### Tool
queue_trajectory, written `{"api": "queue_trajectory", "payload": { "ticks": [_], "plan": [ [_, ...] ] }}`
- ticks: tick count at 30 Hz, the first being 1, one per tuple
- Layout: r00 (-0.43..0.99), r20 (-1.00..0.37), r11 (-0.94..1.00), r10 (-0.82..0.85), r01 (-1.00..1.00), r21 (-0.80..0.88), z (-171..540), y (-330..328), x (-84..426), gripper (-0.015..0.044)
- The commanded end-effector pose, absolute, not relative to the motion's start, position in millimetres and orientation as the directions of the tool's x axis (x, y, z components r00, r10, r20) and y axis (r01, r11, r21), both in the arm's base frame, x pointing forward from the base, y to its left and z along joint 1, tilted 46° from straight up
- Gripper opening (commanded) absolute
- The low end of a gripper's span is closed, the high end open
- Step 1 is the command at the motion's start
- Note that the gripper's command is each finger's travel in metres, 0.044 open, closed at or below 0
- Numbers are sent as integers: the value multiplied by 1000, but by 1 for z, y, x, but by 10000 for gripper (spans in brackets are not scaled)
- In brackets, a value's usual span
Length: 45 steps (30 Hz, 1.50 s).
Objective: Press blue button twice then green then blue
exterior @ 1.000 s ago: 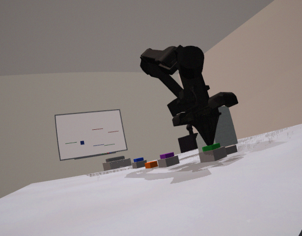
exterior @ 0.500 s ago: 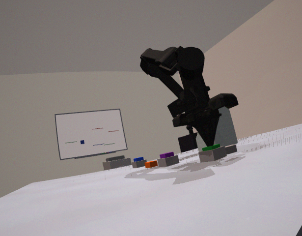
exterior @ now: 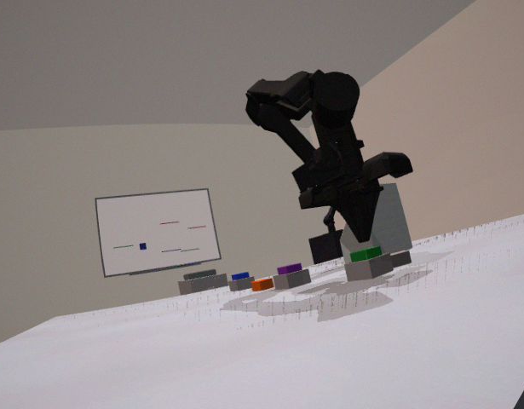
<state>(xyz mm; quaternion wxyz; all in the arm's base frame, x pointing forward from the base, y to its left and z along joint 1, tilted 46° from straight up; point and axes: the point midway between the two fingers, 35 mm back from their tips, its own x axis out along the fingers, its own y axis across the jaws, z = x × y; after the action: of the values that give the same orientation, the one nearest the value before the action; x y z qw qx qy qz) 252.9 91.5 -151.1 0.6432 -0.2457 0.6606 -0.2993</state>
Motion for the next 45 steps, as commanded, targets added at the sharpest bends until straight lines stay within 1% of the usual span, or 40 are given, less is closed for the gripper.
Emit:
{"api": "queue_trajectory", "payload": {
  "ticks": [1, 4, 8, 16, 18, 23, 28, 33, 39, 41, 45],
  "plan": [
    [-42, -714, 710, -699, 73, -700, -142, 102, 257, 20],
    [-42, -714, 711, -699, 73, -700, -139, 105, 258, 20],
    [-43, -716, 712, -697, 73, -698, -100, 144, 260, 20],
    [-52, -730, 725, -681, 94, -682, -92, 141, 265, 20],
    [-68, -766, 754, -639, 146, -641, -74, 127, 279, 20],
    [-47, -781, 773, -623, 121, -623, -15, 77, 310, 20],
    [-29, -778, 772, -627, 103, -627, 42, 18, 321, 20],
    [-21, -758, 754, -652, 89, -650, 97, -43, 313, 20],
    [-36, -714, 710, -700, 75, -700, 158, -111, 275, 20],
    [-45, -701, 698, -712, 71, -713, 170, -124, 264, 20],
    [-46, -699, 696, -713, 70, -715, 172, -126, 262, 20]
  ]
}}
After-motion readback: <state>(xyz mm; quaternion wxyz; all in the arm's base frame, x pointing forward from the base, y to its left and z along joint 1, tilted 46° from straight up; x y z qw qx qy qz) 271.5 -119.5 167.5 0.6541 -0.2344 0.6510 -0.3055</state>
